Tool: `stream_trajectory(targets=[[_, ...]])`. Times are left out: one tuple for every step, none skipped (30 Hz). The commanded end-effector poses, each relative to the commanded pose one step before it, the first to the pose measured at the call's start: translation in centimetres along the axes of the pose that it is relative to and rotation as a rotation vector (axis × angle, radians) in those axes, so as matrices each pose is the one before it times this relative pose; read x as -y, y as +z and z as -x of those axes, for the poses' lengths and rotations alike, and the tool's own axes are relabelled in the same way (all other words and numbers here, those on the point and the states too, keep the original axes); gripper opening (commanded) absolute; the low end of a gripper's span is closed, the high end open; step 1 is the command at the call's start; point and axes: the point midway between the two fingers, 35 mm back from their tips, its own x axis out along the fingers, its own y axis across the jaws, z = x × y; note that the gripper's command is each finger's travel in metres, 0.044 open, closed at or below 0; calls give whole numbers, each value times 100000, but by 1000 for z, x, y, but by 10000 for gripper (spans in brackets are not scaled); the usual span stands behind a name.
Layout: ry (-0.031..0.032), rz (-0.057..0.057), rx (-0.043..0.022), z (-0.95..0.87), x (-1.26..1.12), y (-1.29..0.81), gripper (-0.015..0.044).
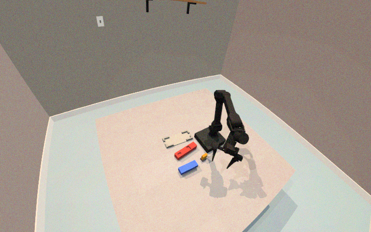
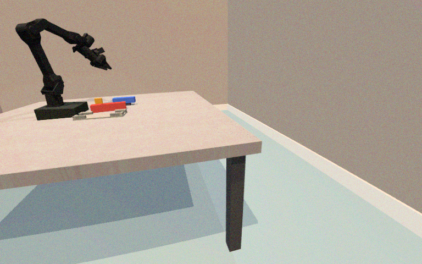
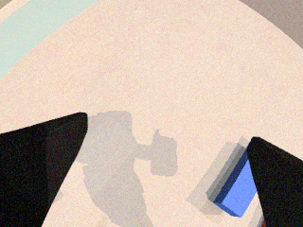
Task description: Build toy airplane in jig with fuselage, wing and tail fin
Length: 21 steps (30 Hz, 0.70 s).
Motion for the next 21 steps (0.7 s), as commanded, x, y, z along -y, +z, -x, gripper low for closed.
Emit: stream_trajectory(targets=[[-8278,795,-14328,-2285,4724,-1295,440],[-1912,-393,-3942,-596,1308,-364,440],[-1709,-563,-3992,-572,1295,-385,440],[-1500,-729,-4030,-548,1280,-406,440],[-1287,-892,-4055,-524,1264,-426,440],[-1070,-1051,-4068,-499,1247,-444,440],[-849,-1207,-4068,-473,1228,-461,440],[-627,-1357,-4055,-447,1207,-477,440],[-402,-1503,-4029,-421,1186,-491,440],[-177,-1644,-3988,-394,1163,-504,440],[49,-1781,-3941,-368,1140,-516,440],[275,-1912,-3878,-341,1116,-527,440],[500,-2037,-3803,-313,1090,-536,440],[723,-2157,-3716,-285,1064,-543,440],[945,-2271,-3617,-257,1037,-549,440],[1163,-2379,-3507,-229,1009,-554,440],[1378,-2480,-3387,-201,981,-557,440],[1588,-2573,-3253,-172,952,-559,440],[1449,-2165,-2550,-119,756,-454,440],[934,-1326,-1483,-62,446,-270,440],[322,-446,-486,-19,147,-89,440]])
